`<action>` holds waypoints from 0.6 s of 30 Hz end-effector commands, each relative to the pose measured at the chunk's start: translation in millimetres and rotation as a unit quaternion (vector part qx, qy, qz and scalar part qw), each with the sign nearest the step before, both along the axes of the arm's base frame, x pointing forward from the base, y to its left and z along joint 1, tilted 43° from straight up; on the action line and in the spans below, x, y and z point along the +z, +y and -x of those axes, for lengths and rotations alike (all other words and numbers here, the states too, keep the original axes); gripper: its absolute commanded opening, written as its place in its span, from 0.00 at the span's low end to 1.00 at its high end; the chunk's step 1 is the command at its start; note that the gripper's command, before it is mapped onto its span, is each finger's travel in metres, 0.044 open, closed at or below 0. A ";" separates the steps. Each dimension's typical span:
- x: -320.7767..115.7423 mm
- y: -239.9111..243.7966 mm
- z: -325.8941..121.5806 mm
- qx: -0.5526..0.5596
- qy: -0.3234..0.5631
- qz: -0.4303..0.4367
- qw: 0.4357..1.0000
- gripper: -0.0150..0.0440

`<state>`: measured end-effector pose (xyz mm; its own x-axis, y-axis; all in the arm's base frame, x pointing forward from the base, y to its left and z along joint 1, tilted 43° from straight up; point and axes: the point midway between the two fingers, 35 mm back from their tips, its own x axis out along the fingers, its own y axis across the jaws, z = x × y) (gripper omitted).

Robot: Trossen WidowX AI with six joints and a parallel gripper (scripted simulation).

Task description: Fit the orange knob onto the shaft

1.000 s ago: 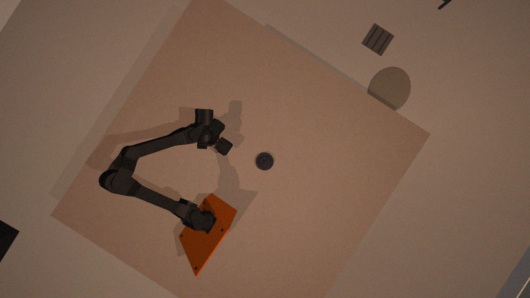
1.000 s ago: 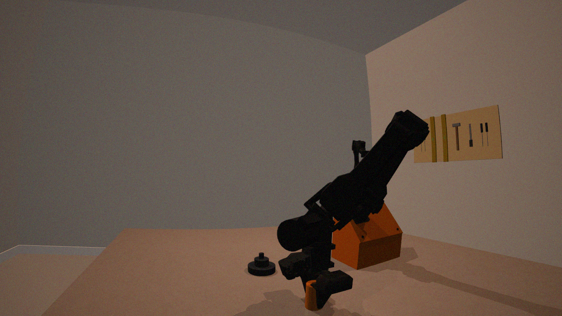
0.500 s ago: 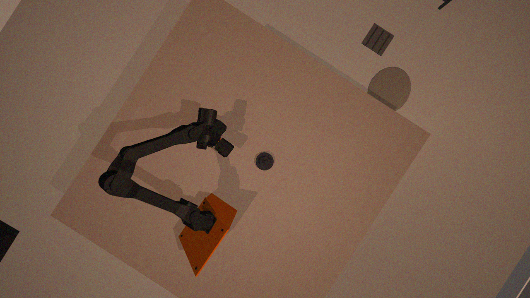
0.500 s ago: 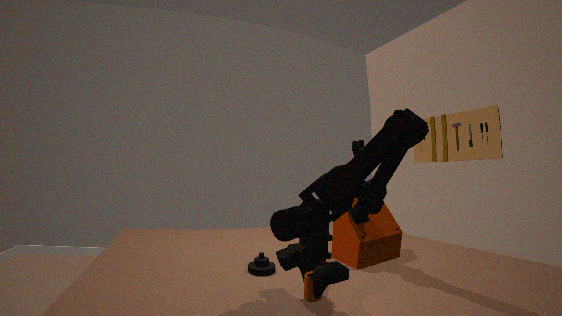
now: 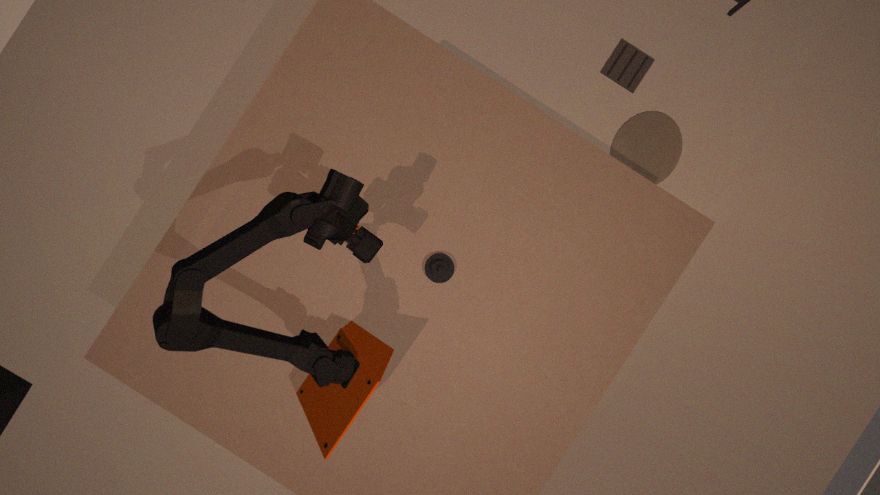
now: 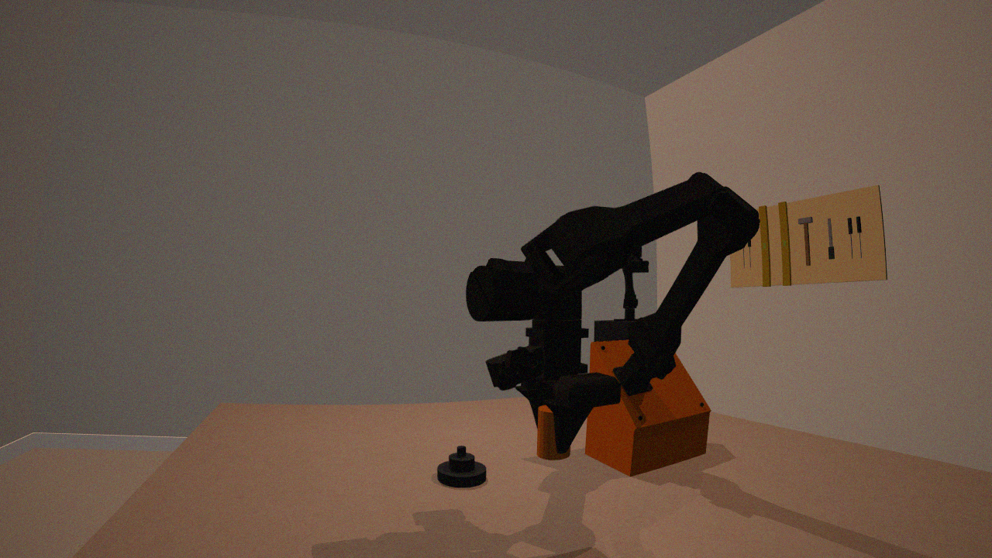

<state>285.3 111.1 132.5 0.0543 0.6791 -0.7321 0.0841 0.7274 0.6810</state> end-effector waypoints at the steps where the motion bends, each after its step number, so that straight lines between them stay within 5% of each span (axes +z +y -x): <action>1: 16.3 -9.2 3.0 0.002 -0.010 -0.005 1.000 0.25; 18: -15.6 -32.3 -17.0 -0.002 -0.006 0.003 1.000 0.25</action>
<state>297.4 84.5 123.8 0.0649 0.6798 -0.7306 0.0789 0.7263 0.6828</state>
